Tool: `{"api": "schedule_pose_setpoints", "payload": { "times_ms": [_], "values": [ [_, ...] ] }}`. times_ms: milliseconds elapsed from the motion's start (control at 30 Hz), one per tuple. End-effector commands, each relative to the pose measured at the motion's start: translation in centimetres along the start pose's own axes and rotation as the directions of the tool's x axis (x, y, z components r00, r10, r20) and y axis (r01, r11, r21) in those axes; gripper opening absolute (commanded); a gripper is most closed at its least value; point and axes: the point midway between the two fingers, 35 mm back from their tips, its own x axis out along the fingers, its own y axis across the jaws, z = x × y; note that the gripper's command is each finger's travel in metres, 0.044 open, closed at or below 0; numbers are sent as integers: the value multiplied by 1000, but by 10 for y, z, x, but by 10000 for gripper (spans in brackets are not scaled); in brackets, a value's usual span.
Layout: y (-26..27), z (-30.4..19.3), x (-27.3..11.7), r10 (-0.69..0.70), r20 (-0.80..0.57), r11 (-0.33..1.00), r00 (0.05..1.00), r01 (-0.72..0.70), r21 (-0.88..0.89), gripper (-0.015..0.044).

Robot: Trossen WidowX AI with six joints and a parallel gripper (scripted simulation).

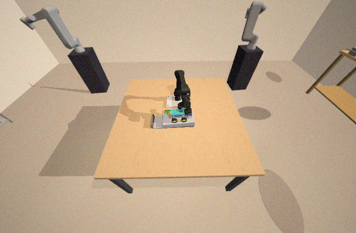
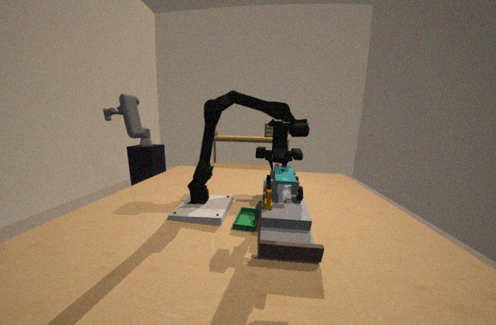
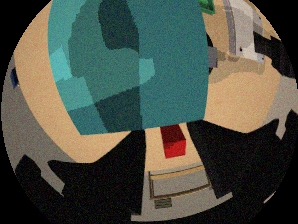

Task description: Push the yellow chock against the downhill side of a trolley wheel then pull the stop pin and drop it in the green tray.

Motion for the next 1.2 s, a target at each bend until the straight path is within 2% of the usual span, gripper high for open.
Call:
{"api": "schedule_pose_setpoints", "payload": {
  "times_ms": [0, 100, 267, 533, 1167],
  "values": [
    [-2, -1, 7, -2, -5, 1000, 1000, 3, 6, 190],
    [-2, -1, 8, -2, -5, 1000, 1000, 3, 6, 190],
    [-1, 0, 5, -2, 0, 1000, 1000, 2, 0, 59],
    [-1, 0, 5, -2, 0, 1000, 1000, 2, 0, 5],
    [-2, -1, -8, -3, -5, 1000, 1000, 3, 6, 0]
  ]
}}
